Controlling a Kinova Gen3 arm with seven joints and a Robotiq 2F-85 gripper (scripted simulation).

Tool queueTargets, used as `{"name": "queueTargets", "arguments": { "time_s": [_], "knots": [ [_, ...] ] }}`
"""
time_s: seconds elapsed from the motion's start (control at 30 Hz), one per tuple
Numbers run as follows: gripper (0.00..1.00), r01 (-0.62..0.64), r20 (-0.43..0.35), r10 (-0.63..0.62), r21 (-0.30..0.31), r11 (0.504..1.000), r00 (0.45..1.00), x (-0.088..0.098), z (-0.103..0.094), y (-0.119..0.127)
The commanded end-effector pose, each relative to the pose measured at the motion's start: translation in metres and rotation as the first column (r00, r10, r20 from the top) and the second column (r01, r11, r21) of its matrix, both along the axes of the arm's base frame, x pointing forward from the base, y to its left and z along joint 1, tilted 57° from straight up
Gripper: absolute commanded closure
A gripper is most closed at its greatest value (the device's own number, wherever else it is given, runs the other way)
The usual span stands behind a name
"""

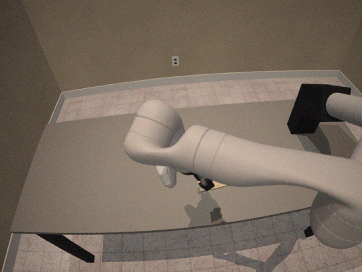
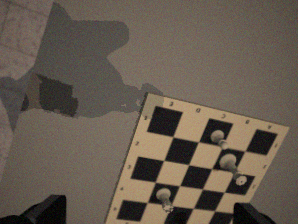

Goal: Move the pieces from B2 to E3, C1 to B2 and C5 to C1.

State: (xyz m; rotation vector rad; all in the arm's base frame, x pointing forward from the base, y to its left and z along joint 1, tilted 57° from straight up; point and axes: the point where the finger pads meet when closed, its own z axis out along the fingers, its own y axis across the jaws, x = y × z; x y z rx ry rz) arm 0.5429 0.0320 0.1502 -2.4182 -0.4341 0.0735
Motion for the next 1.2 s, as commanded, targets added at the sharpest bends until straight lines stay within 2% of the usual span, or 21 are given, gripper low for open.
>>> {"name": "queueTargets", "arguments": {
  "time_s": [0.0,0.3,0.57,0.77,0.83,1.0,1.17],
  "knots": [
    [0.00,0.009,-0.012,-0.009,-0.012,1.000,1.000,-0.001,0.000,0.006],
    [0.00,0.076,-0.069,-0.081,-0.067,0.995,0.994,-0.002,-0.003,0.019],
    [0.00,0.182,-0.140,-0.204,-0.160,0.970,0.969,-0.004,-0.008,0.039],
    [0.00,0.276,-0.183,-0.325,-0.248,0.929,0.928,-0.006,-0.012,0.056],
    [0.00,0.276,-0.183,-0.325,-0.248,0.929,0.928,-0.006,-0.012,0.056],
    [0.00,0.361,-0.204,-0.438,-0.328,0.873,0.875,-0.009,-0.014,0.071],
    [0.00,0.448,-0.207,-0.558,-0.407,0.796,0.804,-0.013,-0.016,0.087]
  ]
}}
